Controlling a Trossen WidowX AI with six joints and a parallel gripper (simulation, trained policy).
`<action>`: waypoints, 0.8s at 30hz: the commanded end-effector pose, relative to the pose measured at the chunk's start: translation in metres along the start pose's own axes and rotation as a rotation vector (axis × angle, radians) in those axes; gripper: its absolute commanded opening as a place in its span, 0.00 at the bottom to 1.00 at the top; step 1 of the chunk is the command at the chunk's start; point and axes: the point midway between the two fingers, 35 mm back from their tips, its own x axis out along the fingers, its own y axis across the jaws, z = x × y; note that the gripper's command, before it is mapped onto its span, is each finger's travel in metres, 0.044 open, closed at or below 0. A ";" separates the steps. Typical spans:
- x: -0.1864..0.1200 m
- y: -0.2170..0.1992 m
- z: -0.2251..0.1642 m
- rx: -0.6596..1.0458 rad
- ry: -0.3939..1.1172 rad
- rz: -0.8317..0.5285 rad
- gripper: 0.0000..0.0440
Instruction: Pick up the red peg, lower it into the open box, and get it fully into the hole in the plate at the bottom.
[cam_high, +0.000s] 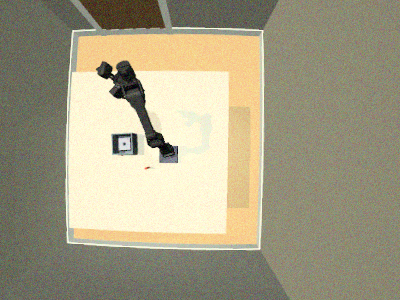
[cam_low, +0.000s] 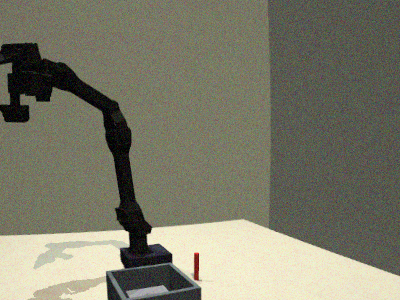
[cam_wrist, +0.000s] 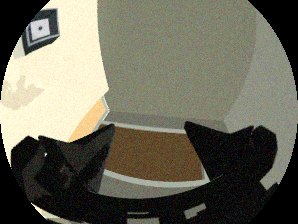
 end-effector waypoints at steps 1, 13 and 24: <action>0.012 0.004 0.027 0.128 -0.031 0.035 1.00; 0.041 0.025 0.107 0.498 -0.109 0.187 1.00; 0.048 0.056 0.183 0.814 -0.122 0.382 1.00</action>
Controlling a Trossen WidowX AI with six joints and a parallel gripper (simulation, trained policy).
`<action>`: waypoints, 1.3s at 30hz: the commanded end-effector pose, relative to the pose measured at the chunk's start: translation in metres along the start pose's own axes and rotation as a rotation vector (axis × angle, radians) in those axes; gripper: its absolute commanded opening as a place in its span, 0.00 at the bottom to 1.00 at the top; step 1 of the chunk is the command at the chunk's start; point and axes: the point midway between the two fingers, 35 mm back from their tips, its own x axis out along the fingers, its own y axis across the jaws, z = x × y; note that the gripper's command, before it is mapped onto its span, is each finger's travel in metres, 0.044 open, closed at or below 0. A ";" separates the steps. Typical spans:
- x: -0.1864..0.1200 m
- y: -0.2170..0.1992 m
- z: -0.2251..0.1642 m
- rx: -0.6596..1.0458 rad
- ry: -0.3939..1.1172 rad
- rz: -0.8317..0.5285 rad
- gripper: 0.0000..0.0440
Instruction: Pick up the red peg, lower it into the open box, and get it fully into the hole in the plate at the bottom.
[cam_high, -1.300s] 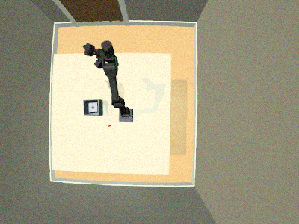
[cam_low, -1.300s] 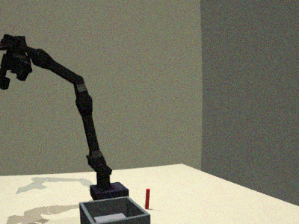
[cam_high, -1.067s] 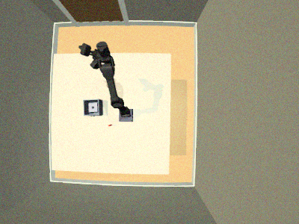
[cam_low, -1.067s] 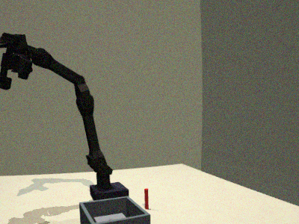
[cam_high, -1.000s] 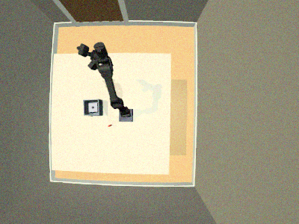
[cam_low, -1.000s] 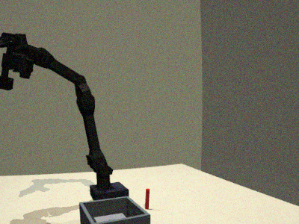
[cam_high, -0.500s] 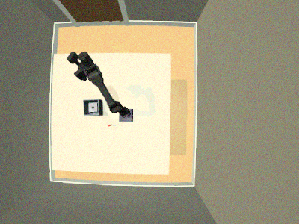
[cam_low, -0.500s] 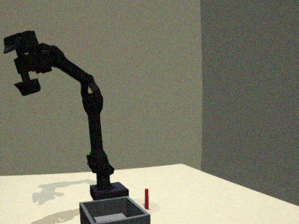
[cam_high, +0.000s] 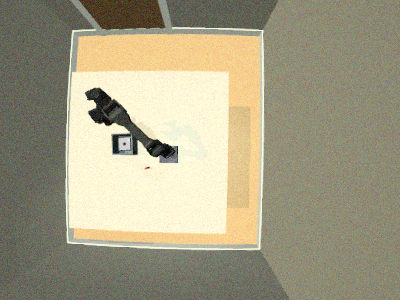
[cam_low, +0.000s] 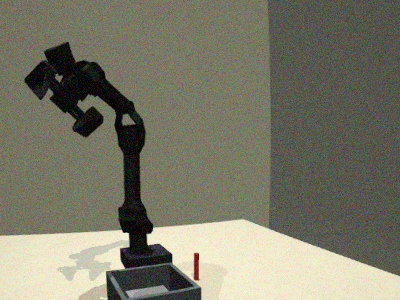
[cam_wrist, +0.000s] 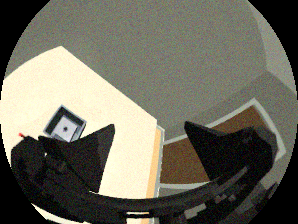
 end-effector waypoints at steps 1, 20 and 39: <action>0.007 0.028 0.012 0.121 0.018 0.065 1.00; 0.022 0.167 0.048 0.637 0.247 0.343 1.00; -0.005 0.307 0.039 1.045 0.722 0.387 1.00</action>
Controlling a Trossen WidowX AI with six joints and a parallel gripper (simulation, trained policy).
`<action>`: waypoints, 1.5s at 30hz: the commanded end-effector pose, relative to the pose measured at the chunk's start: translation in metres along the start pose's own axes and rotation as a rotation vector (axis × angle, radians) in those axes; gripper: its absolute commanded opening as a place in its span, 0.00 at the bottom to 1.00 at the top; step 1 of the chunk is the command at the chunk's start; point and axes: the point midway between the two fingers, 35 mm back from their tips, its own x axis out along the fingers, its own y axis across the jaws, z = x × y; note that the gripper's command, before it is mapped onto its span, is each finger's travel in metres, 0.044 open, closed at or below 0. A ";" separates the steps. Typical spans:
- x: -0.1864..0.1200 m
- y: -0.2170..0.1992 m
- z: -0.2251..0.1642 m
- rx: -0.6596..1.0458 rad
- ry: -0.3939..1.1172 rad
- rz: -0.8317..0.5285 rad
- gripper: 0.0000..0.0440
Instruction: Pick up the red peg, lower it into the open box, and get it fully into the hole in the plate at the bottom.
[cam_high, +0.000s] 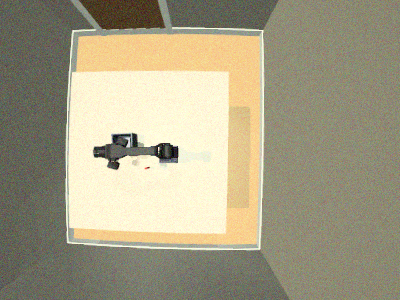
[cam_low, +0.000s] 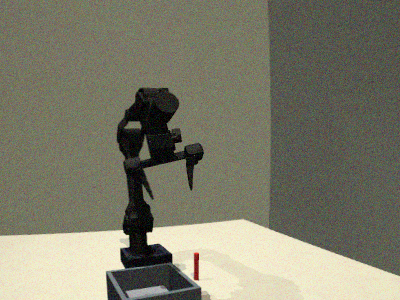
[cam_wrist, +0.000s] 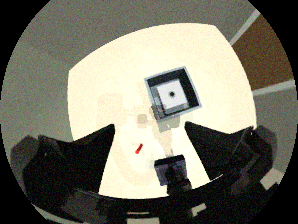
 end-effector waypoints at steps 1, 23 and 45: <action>0.012 0.007 -0.029 0.104 0.072 -0.048 1.00; 0.084 0.024 -0.149 0.478 0.242 -0.366 1.00; 0.189 0.027 -0.190 0.639 0.175 -0.326 1.00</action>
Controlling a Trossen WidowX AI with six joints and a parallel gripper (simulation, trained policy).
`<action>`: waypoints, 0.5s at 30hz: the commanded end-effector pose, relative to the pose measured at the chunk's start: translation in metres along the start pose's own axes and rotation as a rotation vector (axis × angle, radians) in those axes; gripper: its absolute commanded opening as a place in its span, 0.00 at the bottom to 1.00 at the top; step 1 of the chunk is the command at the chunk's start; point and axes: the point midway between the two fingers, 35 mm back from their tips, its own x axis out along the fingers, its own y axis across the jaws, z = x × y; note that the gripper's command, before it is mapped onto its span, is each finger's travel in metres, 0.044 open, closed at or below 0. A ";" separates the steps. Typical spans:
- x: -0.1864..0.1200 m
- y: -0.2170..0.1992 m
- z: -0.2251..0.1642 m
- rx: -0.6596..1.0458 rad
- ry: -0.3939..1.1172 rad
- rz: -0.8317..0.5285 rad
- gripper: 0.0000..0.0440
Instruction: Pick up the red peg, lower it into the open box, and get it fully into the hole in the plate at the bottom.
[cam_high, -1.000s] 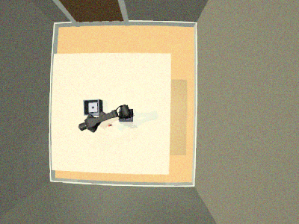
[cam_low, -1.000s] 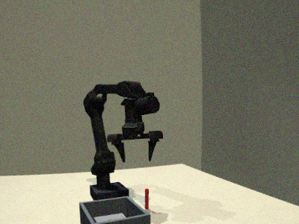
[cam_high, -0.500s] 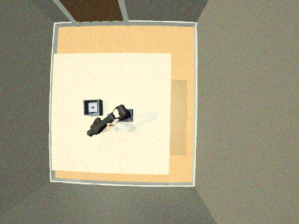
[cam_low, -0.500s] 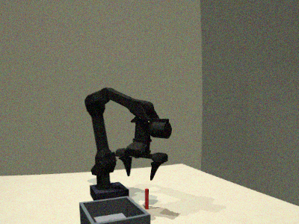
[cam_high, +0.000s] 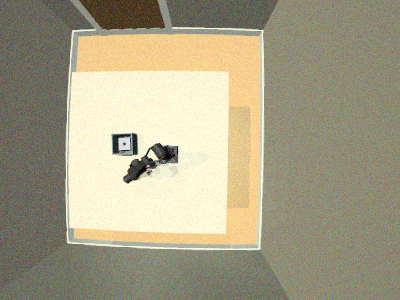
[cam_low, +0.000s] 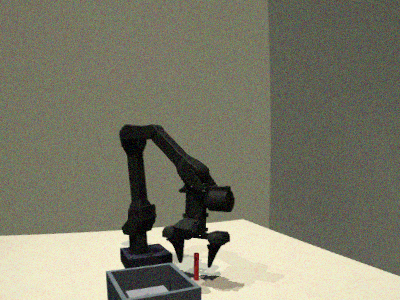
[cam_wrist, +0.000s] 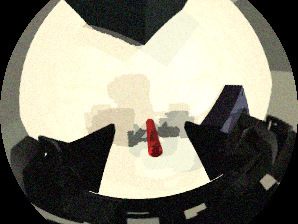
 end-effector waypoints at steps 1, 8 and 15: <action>0.021 -0.001 -0.003 0.024 -0.005 0.015 1.00; 0.037 -0.005 -0.009 0.074 0.020 0.015 0.75; 0.037 -0.006 -0.012 0.087 0.070 0.001 0.33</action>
